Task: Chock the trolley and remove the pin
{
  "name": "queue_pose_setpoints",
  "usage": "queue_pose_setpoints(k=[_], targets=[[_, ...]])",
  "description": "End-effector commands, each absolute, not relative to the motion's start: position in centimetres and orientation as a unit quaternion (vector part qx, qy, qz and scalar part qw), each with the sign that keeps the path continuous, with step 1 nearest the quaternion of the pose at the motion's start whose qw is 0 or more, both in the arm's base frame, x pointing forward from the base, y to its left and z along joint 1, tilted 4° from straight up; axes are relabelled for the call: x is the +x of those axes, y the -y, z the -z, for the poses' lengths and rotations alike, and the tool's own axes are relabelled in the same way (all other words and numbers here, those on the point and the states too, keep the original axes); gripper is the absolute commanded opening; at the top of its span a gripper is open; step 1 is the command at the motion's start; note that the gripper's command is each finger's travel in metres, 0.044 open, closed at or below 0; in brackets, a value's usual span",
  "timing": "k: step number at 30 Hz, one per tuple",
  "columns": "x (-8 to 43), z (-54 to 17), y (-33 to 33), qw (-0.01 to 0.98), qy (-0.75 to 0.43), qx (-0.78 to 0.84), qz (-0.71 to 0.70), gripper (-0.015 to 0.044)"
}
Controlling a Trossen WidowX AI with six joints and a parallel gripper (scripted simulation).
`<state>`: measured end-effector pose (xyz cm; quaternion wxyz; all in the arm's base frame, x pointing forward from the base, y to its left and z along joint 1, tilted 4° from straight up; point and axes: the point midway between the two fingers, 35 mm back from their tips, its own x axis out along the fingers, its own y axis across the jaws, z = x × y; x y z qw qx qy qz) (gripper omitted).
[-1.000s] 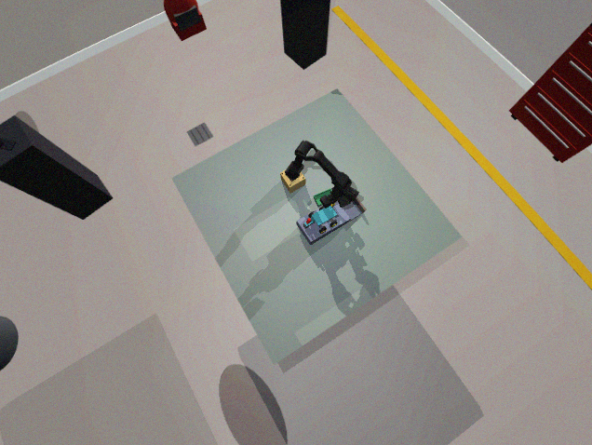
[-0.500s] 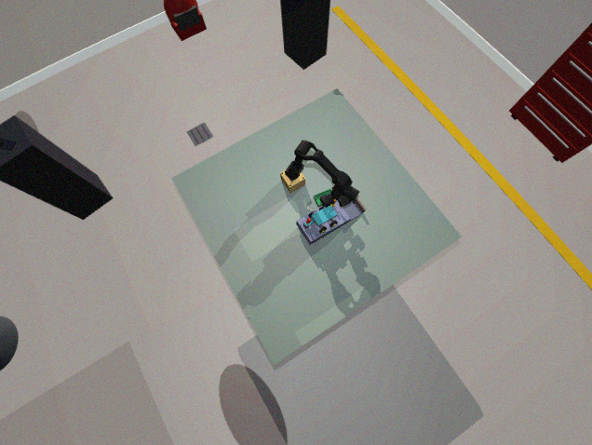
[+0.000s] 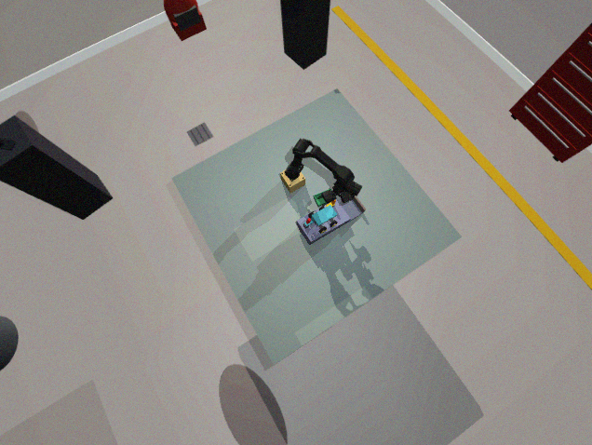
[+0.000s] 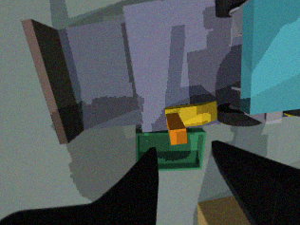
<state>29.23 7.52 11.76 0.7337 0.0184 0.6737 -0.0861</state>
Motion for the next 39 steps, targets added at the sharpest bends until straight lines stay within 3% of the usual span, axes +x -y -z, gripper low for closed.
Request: queue_pose_setpoints(k=[1, 3, 7, 20, 39], targets=[[29.2, -11.6, -7.5, 0.733, -0.675, 0.018, 0.086, 0.0242], [29.2, -11.6, -7.5, 0.733, -0.675, 0.018, 0.086, 0.0295], [29.7, -12.1, -6.8, 0.741, -0.669, -0.011, 0.062, 0.019], [31.2, -14.2, -1.7, 0.73, -0.65, -0.199, -0.067, 0.019], [30.7, -15.6, 6.9, 0.582, -0.624, -0.452, -0.261, 0.019]])
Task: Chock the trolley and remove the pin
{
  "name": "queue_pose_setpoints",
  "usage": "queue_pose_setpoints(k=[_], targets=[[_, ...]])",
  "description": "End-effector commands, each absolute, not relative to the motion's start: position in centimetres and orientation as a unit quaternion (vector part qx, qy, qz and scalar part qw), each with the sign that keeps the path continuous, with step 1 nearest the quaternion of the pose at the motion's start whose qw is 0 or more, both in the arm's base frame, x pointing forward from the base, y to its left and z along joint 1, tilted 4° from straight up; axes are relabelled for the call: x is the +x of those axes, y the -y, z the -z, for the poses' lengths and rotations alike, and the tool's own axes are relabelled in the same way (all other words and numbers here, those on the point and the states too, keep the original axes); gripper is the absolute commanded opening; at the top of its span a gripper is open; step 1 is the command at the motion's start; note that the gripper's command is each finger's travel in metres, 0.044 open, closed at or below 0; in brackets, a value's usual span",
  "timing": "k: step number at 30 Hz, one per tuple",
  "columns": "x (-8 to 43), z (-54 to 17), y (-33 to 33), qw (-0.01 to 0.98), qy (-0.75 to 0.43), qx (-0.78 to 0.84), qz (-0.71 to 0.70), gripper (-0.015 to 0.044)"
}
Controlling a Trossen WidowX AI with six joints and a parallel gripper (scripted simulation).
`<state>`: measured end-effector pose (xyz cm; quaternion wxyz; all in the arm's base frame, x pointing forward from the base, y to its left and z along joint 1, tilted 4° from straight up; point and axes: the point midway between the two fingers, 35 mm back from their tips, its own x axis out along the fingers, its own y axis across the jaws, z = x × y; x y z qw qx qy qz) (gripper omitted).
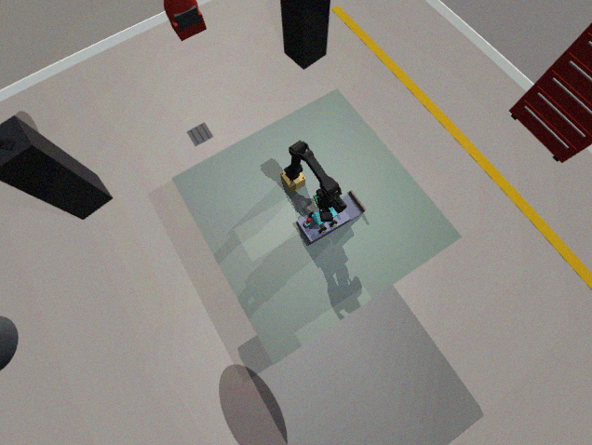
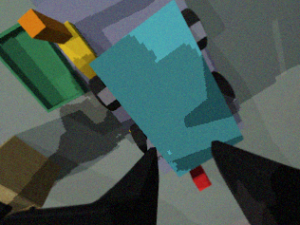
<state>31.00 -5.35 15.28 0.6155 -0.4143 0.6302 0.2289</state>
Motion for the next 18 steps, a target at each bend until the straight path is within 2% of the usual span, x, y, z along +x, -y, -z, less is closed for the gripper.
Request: queue_pose_setpoints(k=[1, 10, 18], targets=[[30.6, -15.6, 7.4, 0.571, -0.621, -0.463, -0.271, 0.019], [29.6, -16.2, 11.0, 0.475, -0.591, -0.544, -0.359, 0.019], [29.6, -16.2, 11.1, 0.473, -0.591, -0.545, -0.361, 0.019]])
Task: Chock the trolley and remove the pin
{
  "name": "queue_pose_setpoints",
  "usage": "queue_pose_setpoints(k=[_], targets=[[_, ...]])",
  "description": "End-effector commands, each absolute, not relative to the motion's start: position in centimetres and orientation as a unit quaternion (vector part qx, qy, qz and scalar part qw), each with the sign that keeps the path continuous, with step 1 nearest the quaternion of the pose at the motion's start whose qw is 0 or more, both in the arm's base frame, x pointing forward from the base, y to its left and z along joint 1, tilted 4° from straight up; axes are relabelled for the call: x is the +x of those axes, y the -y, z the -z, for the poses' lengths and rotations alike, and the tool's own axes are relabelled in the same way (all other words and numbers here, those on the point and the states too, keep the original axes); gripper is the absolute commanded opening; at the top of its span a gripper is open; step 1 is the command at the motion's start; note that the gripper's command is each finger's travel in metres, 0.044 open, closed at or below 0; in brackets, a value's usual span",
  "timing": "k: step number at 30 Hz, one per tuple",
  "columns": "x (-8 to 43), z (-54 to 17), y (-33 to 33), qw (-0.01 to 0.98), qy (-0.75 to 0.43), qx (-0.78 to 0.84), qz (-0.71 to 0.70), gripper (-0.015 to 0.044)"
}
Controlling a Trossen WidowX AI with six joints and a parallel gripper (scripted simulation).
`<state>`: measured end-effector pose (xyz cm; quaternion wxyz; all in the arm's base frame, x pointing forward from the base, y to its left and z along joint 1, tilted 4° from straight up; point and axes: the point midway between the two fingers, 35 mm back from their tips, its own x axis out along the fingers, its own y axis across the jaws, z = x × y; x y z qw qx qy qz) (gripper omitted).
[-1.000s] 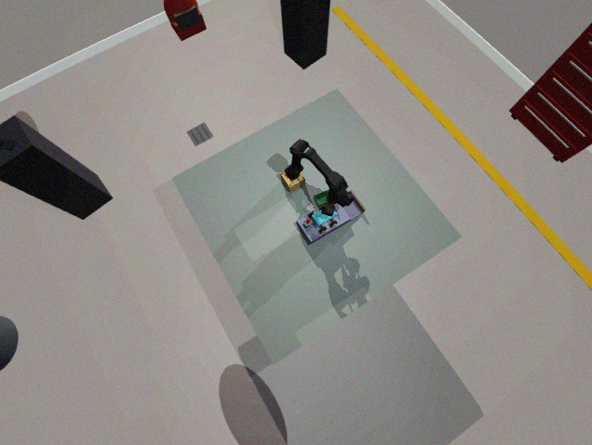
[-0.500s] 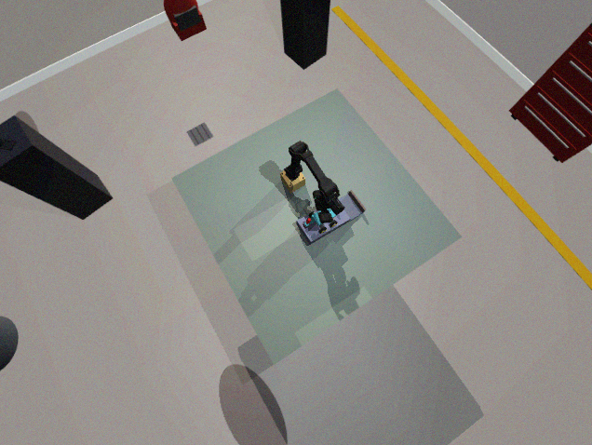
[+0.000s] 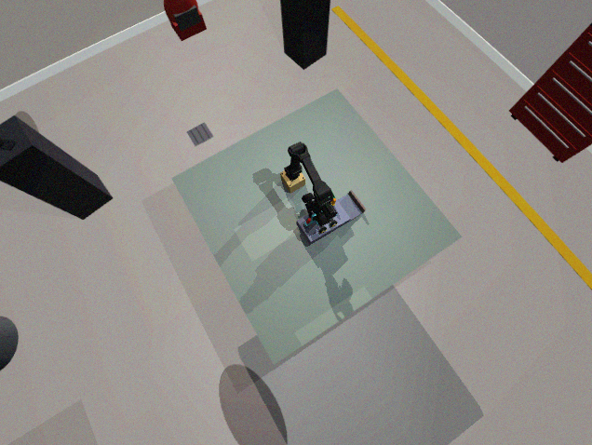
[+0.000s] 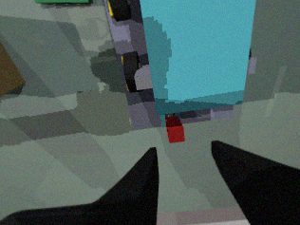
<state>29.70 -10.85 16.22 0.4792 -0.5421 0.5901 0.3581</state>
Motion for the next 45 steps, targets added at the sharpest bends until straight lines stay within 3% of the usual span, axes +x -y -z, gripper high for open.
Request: queue_pose_setpoints(k=[1, 45], targets=[[29.6, -16.1, 11.1, 0.473, -0.591, -0.545, -0.361, 0.019], [29.9, -10.7, 12.8, 0.472, -0.591, -0.545, -0.361, 0.019]])
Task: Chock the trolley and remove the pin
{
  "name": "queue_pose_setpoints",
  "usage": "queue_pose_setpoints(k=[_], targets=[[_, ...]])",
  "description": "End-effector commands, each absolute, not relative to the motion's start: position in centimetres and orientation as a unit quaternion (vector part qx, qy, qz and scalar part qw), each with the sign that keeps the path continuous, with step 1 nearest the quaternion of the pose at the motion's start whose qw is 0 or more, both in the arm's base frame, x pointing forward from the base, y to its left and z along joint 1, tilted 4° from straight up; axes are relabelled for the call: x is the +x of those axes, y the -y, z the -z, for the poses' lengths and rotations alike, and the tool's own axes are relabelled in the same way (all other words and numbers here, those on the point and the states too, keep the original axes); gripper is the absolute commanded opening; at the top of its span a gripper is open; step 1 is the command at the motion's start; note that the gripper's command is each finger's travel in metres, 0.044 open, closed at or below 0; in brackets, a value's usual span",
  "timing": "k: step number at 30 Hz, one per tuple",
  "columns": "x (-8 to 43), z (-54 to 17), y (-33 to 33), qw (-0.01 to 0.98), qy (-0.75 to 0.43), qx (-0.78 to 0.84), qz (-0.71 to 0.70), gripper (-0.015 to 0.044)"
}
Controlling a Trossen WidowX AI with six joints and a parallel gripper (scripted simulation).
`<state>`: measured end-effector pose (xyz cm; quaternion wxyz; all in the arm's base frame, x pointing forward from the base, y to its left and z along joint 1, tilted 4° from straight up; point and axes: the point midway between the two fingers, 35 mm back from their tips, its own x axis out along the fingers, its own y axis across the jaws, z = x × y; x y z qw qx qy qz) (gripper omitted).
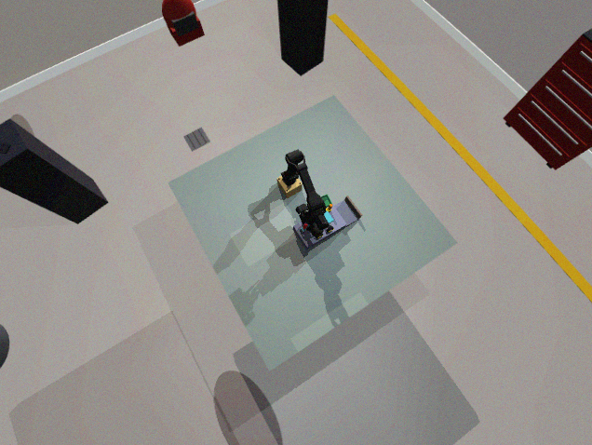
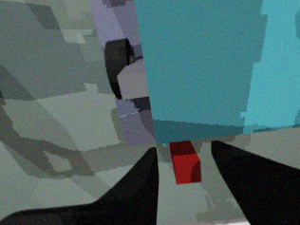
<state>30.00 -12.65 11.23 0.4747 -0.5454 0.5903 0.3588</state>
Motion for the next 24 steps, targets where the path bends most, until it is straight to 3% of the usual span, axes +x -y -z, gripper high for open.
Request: queue_pose_setpoints(k=[1, 10, 15, 24], targets=[[29.92, -10.52, 12.88, 0.472, -0.591, -0.545, -0.361, 0.019], [29.87, -9.59, 13.19, 0.472, -0.591, -0.545, -0.361, 0.019], [29.95, -9.93, 13.09, 0.474, -0.591, -0.545, -0.359, 0.0059], [29.94, -9.95, 13.08, 0.474, -0.591, -0.545, -0.359, 0.0]])
